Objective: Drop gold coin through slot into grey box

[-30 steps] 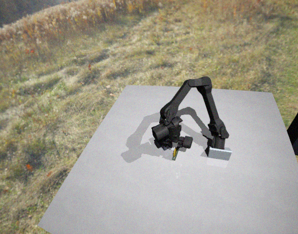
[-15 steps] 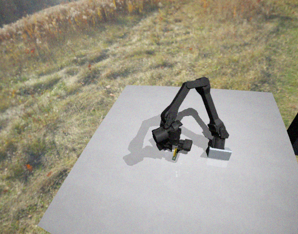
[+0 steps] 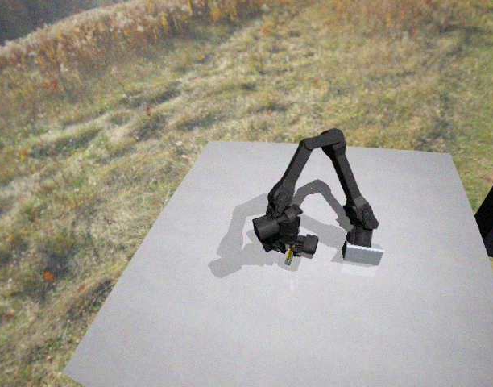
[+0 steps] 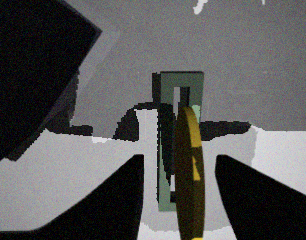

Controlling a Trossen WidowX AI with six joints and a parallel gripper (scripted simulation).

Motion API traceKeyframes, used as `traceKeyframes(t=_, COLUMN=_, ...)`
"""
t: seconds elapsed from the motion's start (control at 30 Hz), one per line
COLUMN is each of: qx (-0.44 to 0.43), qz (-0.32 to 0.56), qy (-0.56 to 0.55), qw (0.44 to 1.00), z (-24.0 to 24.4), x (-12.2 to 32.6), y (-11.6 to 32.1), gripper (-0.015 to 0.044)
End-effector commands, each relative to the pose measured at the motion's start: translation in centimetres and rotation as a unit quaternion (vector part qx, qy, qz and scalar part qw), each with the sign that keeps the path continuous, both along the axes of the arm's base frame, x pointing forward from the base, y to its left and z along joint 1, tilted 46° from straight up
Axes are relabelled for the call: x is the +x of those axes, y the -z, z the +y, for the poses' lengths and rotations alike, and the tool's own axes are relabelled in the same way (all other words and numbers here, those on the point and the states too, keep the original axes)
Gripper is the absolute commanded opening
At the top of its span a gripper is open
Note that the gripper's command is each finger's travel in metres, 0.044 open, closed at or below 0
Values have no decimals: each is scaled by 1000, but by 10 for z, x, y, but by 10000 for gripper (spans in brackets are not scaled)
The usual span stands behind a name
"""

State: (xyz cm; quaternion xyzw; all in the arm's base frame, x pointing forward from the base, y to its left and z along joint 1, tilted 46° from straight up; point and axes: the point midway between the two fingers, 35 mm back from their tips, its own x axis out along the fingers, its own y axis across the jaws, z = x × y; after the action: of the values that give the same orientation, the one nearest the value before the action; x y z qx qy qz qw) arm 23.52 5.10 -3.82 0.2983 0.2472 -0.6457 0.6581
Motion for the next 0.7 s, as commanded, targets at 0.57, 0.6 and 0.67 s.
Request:
traceKeyframes(t=0.57, qx=-3, qz=1, qy=-2, qw=1000, z=-7, x=-1, y=5, gripper=0)
traceKeyframes(t=0.6, qx=-3, qz=1, qy=-2, qw=1000, z=-7, x=-1, y=5, gripper=0)
traceKeyframes(t=0.67, qx=-2, qz=1, qy=-2, qw=1000, z=-5, x=0, y=4, gripper=0)
